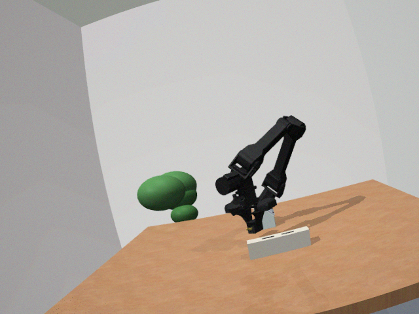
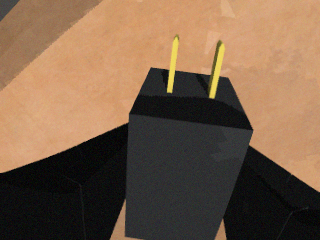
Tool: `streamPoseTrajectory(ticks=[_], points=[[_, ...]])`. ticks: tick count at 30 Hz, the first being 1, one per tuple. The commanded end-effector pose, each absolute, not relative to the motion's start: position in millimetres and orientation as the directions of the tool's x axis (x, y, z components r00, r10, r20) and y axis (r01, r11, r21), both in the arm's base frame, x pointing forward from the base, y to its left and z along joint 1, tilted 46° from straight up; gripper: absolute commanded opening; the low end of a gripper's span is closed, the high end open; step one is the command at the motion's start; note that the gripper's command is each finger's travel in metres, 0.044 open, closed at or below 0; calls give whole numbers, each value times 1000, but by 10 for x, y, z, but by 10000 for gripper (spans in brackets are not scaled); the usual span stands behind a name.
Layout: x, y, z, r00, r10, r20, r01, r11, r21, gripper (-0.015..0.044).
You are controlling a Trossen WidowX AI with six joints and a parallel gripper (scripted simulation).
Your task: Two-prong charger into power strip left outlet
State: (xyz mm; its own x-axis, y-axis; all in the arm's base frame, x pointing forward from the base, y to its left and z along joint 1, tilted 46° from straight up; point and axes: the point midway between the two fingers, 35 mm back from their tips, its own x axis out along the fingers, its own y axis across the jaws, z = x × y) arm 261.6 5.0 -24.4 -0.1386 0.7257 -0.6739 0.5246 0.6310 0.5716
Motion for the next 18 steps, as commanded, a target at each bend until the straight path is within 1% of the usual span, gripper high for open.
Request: streamPoseTrajectory(ticks=[1,18], points=[[2614,61,-216,-145,722,-676,506,642,576,0],[2605,410,-93,-146,704,-695,297,702,647,0]])
